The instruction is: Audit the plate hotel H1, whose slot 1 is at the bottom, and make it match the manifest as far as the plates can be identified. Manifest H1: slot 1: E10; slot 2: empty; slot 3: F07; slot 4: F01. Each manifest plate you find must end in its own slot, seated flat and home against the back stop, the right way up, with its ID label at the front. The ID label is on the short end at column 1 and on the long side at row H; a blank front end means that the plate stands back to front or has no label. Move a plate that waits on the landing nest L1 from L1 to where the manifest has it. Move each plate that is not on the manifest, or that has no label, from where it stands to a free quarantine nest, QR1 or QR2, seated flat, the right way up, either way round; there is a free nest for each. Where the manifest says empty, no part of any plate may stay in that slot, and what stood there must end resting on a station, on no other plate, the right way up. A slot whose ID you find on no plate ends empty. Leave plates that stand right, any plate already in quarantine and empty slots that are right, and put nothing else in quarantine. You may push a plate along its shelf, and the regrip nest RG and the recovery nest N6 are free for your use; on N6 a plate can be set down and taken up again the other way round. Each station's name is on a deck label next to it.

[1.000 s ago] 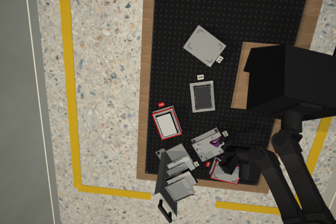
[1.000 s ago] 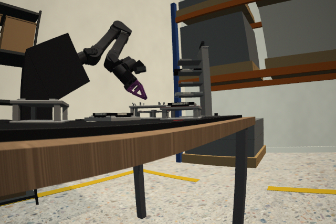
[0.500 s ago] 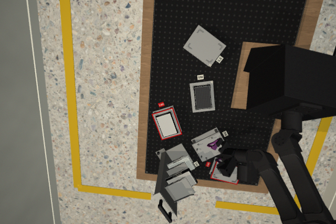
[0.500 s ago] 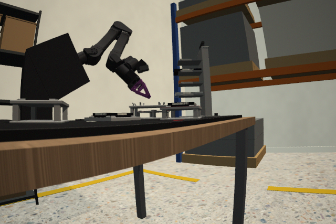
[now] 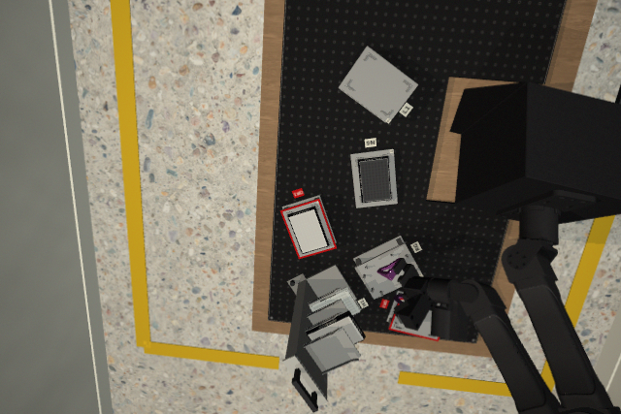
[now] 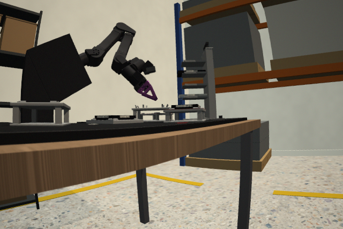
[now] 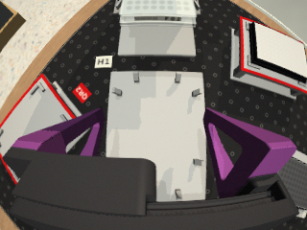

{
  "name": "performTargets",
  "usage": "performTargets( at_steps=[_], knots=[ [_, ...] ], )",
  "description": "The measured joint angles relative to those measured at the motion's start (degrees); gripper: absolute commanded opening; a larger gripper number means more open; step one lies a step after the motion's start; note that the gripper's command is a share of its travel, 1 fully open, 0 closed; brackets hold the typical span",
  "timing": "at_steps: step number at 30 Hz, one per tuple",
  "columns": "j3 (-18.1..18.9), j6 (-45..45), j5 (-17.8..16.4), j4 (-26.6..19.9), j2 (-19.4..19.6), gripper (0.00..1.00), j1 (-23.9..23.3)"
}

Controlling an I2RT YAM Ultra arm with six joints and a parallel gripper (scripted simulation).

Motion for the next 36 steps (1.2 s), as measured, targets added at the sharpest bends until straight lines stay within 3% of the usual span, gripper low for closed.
performTargets(
  at_steps=[36],
  knots=[
    [9.05, 0.26, -4.98, -5.6, 3.5, 1.0, -4.83]
  ],
)
